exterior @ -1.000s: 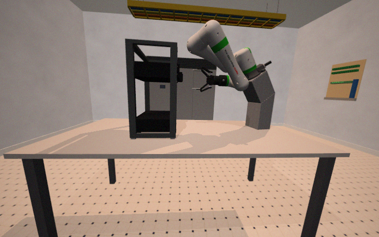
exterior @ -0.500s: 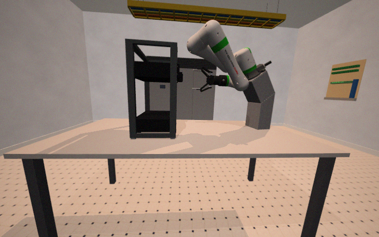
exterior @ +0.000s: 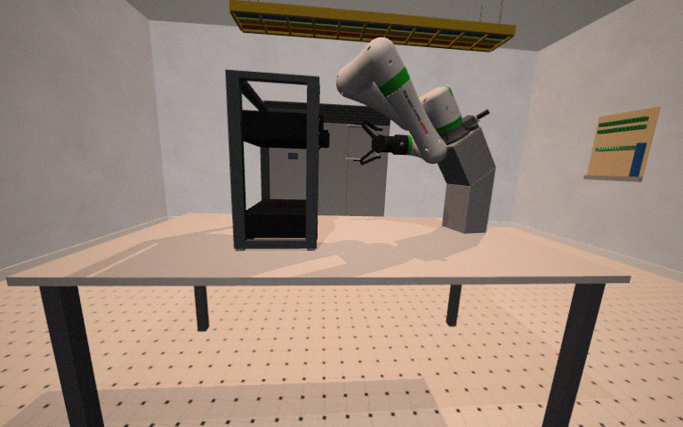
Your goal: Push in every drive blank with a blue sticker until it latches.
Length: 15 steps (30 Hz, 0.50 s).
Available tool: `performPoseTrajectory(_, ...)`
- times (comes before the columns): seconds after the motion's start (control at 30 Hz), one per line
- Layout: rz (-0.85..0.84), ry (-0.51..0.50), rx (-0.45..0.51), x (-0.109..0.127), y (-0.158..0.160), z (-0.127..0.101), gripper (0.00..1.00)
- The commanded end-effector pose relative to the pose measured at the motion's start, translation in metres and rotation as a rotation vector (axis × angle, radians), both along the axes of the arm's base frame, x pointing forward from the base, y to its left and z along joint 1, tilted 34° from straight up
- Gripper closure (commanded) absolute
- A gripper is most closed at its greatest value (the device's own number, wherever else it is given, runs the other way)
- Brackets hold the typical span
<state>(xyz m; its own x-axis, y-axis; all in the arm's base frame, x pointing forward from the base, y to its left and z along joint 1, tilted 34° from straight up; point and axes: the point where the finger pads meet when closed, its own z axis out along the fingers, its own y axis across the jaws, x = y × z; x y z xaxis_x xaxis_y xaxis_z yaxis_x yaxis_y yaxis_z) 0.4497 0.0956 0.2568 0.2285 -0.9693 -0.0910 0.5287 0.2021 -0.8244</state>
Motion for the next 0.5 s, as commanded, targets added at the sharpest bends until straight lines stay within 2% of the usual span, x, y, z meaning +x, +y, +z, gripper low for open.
performPoseTrajectory(0.0, 0.001, 0.000, 0.000, 0.002, -0.017, 0.004, 0.00)
performPoseTrajectory(0.27, 0.001, 0.000, 0.000, 0.008, -0.061, 0.015, 0.00)
performPoseTrajectory(0.47, 0.001, 0.000, 0.000, 0.010, -0.073, 0.018, 0.00)
